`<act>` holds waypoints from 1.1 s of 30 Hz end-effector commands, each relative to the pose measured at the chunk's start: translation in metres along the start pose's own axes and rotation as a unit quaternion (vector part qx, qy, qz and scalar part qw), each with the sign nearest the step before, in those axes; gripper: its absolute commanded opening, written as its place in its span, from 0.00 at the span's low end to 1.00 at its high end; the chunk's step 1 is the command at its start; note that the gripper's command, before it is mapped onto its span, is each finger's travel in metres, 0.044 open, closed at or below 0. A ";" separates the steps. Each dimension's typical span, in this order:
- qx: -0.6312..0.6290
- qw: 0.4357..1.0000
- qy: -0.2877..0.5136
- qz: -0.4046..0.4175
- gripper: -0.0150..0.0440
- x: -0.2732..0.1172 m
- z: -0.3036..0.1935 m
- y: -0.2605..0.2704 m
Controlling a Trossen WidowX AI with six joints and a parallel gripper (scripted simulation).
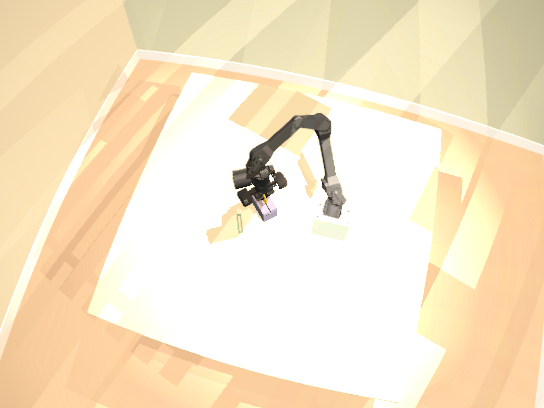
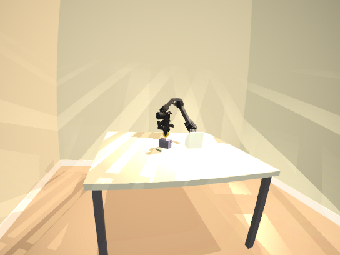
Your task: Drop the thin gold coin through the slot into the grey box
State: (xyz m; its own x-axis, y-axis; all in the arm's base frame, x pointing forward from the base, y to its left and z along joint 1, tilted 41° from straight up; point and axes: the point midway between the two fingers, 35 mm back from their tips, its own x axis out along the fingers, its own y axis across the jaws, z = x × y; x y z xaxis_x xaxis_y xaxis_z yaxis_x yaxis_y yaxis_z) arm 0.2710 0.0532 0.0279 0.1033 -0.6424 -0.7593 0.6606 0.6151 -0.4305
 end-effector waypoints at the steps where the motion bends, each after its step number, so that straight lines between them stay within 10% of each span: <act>1: 0.000 1.000 0.000 0.000 0.25 0.000 0.000 -0.003; 33: -0.002 1.000 0.001 -0.001 0.25 0.009 0.002 -0.005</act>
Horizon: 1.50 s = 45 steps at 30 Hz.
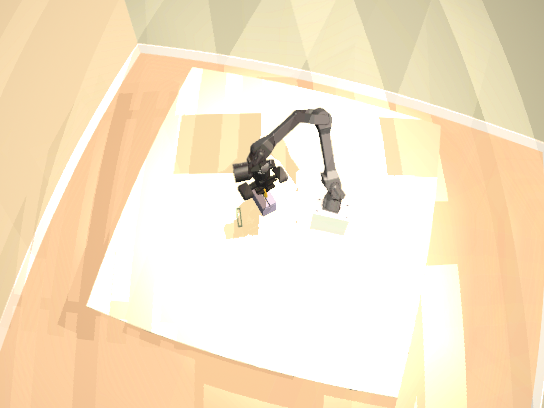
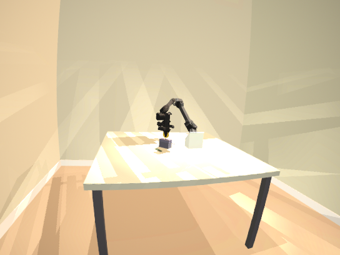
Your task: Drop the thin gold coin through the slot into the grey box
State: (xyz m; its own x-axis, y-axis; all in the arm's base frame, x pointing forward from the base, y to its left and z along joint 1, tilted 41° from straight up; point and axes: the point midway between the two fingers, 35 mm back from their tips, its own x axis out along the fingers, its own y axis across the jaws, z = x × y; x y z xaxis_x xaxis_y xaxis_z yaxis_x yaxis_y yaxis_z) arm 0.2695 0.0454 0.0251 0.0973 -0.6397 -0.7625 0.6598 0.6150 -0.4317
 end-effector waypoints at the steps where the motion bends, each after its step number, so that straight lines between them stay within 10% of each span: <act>1: -0.002 1.000 -0.003 0.000 0.25 0.002 0.001 0.000; 20: -0.001 1.000 -0.003 -0.001 0.25 0.012 0.001 0.000; 26: 0.000 1.000 0.000 0.000 0.52 0.010 0.000 0.000; 35: 0.000 1.000 0.000 0.000 0.53 0.010 0.000 0.000; 45: 0.000 1.000 0.000 0.000 0.97 -0.010 0.000 0.000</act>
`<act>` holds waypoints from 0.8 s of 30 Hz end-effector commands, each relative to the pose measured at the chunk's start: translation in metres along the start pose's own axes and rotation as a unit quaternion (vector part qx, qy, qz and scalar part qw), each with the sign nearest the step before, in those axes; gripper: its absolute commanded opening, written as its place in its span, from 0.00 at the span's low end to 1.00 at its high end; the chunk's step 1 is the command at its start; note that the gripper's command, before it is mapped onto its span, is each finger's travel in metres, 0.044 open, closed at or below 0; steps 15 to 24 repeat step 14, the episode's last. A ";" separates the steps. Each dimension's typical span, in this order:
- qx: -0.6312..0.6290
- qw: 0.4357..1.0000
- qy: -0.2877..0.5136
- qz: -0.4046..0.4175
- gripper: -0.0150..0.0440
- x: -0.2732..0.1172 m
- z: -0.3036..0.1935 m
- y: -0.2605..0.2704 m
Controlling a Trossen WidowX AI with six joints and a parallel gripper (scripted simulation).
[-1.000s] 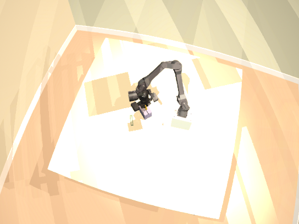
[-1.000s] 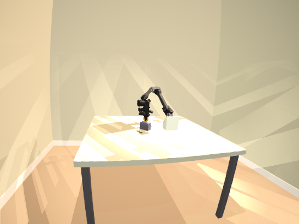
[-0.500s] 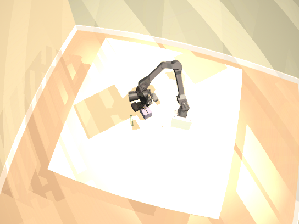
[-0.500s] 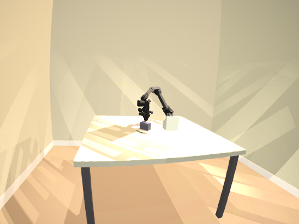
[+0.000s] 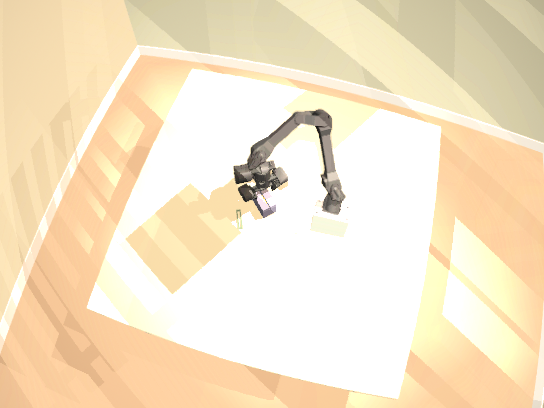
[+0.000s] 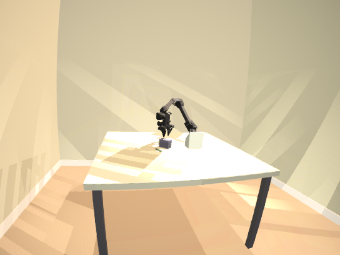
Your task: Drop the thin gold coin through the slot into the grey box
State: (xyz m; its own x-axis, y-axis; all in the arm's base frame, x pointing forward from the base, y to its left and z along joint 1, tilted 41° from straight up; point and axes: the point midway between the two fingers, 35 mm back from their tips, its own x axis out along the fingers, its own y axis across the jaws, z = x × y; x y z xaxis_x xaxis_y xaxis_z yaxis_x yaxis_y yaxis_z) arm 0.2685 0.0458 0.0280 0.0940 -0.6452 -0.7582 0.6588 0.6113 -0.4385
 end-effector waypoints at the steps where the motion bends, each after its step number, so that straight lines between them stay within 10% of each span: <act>1: 0.001 1.000 0.001 0.003 1.00 -0.014 -0.001 0.001; 24: 0.000 1.000 0.000 -0.001 1.00 -0.046 -0.001 -0.003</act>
